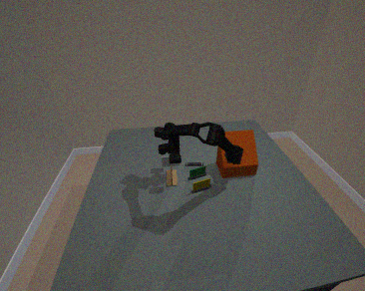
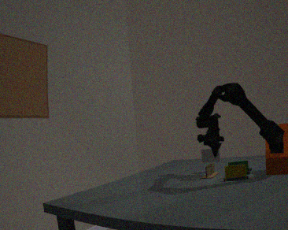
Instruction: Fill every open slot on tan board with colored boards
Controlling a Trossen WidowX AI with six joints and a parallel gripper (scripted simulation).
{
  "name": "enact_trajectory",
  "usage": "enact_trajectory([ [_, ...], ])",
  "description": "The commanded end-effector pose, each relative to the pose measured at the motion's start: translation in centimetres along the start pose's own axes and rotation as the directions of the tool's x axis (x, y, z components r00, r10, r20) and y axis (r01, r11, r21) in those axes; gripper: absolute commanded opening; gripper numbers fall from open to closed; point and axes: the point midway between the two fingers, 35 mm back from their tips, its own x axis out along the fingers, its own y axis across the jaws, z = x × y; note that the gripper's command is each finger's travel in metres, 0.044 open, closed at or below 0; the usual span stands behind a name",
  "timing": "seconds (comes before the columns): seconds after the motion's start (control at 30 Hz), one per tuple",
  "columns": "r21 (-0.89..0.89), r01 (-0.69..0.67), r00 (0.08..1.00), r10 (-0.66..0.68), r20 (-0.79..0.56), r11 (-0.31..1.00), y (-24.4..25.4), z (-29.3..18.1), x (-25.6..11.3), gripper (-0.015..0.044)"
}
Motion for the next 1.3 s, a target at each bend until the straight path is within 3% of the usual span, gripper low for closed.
enact_trajectory([
  [0.0,0.005,-0.004,1.0,0.004,0.0,1.0,0.1,0.0,0.3,0.0],
  [1.27,0.005,-0.006,1.0,0.006,0.001,1.0,0.1,0.0,2.6,0.0],
])
